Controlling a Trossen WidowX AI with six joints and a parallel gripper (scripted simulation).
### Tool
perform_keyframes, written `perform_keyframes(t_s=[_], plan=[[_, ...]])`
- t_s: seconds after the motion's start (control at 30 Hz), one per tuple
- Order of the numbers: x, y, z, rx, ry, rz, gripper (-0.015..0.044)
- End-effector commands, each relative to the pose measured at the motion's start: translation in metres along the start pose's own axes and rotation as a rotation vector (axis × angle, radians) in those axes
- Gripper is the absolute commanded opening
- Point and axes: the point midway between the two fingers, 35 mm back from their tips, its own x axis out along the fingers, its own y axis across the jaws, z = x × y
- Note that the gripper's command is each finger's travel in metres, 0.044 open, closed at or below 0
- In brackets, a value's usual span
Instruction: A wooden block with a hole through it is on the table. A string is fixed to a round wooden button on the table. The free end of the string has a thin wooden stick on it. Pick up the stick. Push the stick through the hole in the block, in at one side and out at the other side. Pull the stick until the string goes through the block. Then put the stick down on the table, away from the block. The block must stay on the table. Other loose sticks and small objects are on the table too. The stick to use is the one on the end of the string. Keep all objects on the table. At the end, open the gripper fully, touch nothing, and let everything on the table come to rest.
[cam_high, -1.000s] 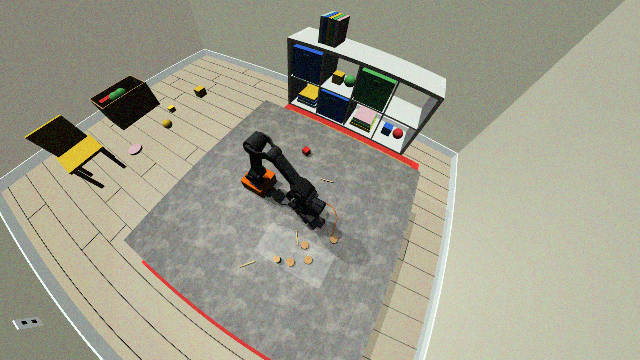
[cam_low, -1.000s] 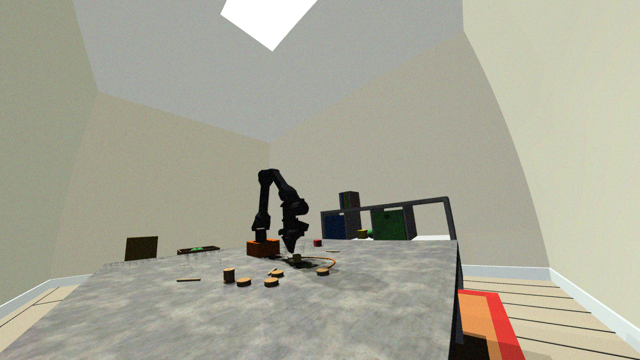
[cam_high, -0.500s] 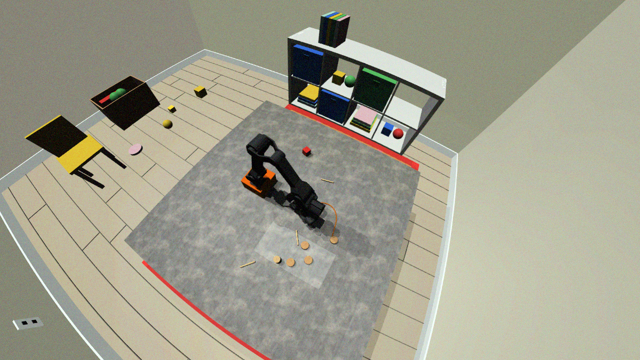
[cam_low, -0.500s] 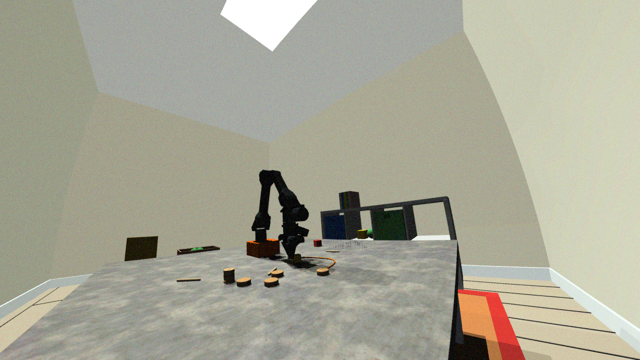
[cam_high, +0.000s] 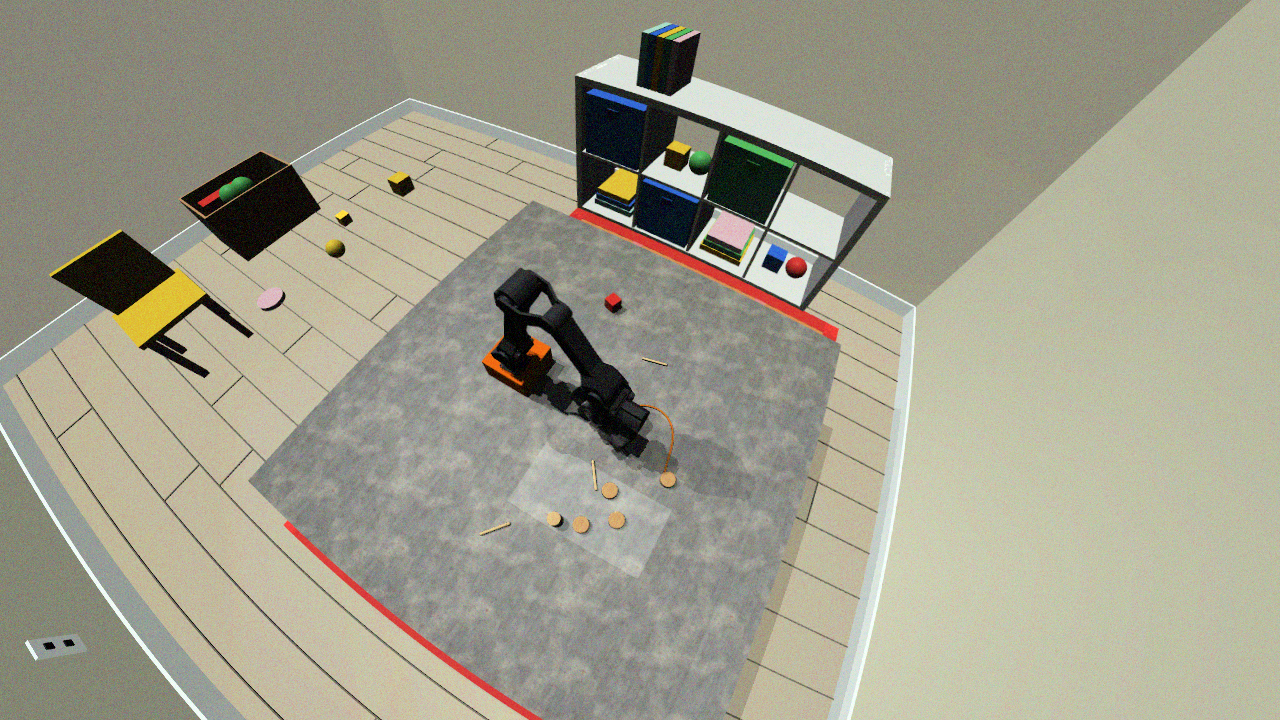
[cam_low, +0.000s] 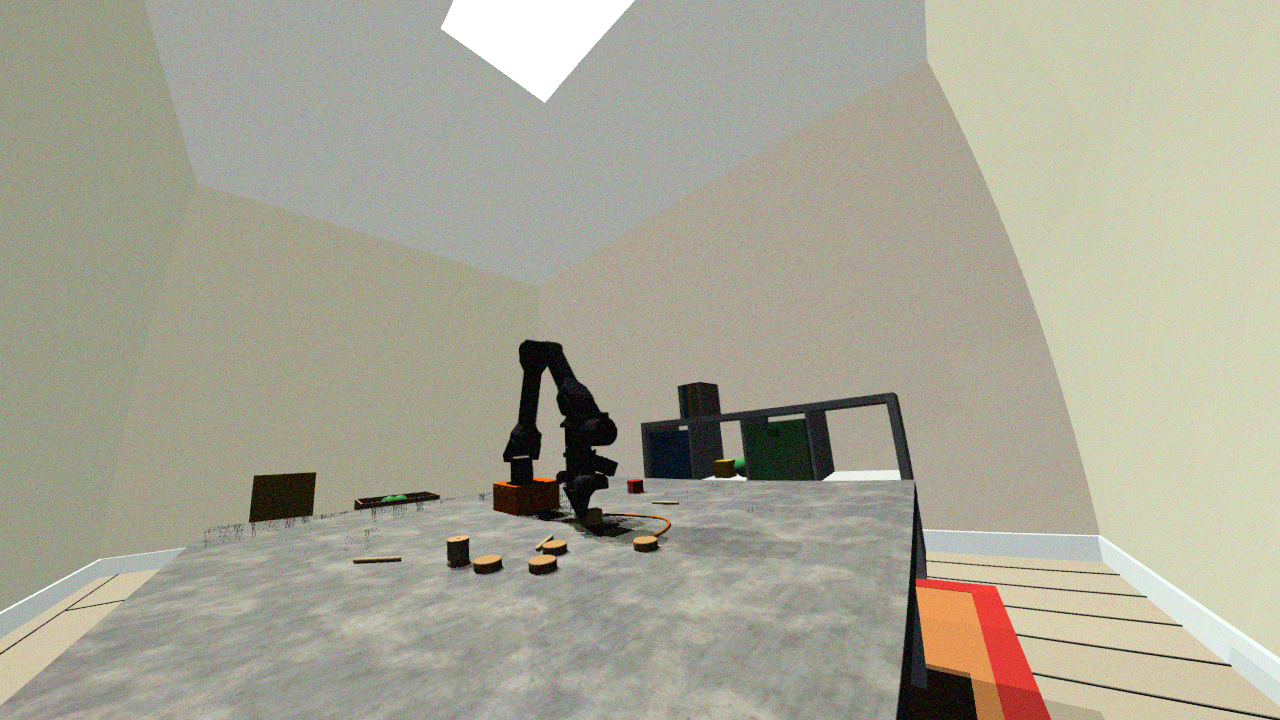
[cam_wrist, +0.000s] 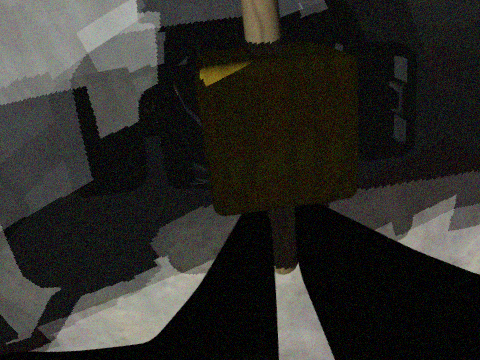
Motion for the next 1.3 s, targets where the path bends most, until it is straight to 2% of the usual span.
perform_keyframes(t_s=[0.0, 0.4, 1.27], plan=[[0.0, 0.0, 0.0, 0.0, 0.0, -0.001, 0.0], [0.002, 0.0, -0.002, -0.005, -0.067, -0.001, 0.0], [0.001, 0.0, -0.027, -0.001, -0.065, -0.003, 0.0]])
